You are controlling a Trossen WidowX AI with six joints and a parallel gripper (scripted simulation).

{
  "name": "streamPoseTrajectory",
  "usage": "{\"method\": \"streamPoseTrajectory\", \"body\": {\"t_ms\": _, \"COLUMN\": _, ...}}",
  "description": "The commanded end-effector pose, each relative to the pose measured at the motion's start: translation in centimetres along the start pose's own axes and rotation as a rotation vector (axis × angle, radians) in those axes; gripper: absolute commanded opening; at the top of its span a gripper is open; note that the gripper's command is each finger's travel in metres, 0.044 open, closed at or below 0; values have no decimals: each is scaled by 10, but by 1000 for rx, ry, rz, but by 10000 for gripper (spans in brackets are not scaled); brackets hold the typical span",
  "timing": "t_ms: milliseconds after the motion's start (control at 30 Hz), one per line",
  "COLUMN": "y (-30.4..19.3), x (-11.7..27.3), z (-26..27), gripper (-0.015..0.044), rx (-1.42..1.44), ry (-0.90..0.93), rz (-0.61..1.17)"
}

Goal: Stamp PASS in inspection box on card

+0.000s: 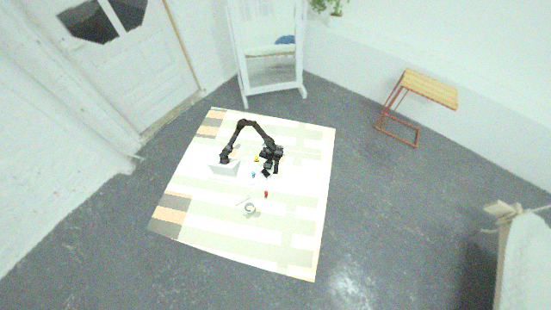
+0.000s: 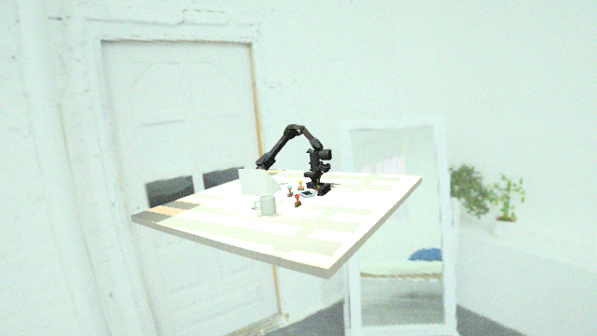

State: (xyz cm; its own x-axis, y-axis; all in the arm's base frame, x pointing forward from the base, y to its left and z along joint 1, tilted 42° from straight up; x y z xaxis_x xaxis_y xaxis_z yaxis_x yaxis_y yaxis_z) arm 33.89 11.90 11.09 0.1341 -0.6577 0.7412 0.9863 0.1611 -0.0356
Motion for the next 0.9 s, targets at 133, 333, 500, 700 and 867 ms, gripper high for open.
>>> {"method": "streamPoseTrajectory", "body": {"t_ms": 133, "y": 0, "x": 4, "z": 0, "gripper": 0, "rx": 5, "ry": 0, "rz": 1}}
{"method": "streamPoseTrajectory", "body": {"t_ms": 333, "y": 0, "x": 7, "z": 0, "gripper": 0, "rx": 5, "ry": 0, "rz": 1}}
{"method": "streamPoseTrajectory", "body": {"t_ms": 500, "y": 0, "x": 10, "z": 0, "gripper": 0, "rx": 5, "ry": 0, "rz": 1}}
{"method": "streamPoseTrajectory", "body": {"t_ms": 700, "y": 0, "x": 13, "z": 0, "gripper": 0, "rx": 5, "ry": 0, "rz": 1}}
{"method": "streamPoseTrajectory", "body": {"t_ms": 867, "y": 0, "x": 15, "z": 0, "gripper": 0, "rx": 5, "ry": 0, "rz": 1}}
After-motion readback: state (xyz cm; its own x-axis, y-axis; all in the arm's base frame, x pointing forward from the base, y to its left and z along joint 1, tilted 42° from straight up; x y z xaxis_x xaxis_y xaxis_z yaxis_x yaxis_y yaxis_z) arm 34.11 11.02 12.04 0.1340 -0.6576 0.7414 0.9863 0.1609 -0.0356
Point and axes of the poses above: the point midway between the two fingers, 35 mm back from their tips, its own x axis back along the fingers, its own z axis across the jaws, y = z × x, the point moved 9 cm from there along x, back along the fingers, and after that the axes turned 1 degree about -x, right-handed, at the moved point
